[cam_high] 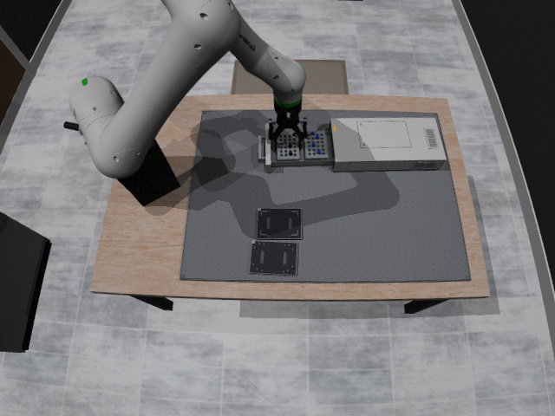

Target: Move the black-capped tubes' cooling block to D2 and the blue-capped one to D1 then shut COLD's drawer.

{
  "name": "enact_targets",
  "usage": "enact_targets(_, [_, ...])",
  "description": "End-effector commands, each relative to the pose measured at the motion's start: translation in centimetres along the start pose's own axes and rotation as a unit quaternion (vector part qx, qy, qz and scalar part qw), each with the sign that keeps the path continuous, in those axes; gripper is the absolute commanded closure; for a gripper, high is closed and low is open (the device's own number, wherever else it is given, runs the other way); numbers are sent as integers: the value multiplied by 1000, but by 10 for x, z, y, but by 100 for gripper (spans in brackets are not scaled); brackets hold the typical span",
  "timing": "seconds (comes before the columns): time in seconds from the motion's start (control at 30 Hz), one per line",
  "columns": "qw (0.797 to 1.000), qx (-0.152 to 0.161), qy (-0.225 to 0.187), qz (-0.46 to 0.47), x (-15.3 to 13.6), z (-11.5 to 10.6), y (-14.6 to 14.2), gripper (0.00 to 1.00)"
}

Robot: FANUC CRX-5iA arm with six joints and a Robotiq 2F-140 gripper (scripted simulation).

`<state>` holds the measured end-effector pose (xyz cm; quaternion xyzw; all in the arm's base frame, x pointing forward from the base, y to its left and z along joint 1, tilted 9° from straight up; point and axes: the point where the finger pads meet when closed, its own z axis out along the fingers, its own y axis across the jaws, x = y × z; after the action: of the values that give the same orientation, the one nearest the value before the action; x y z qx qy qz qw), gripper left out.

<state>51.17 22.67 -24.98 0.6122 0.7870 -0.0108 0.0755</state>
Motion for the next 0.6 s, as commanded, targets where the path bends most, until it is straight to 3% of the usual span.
enact_targets(0.0, [1000, -1, 0, 0, 0, -1, 1, 66])
enact_targets(0.57, [1000, -1, 0, 0, 0, -1, 1, 88])
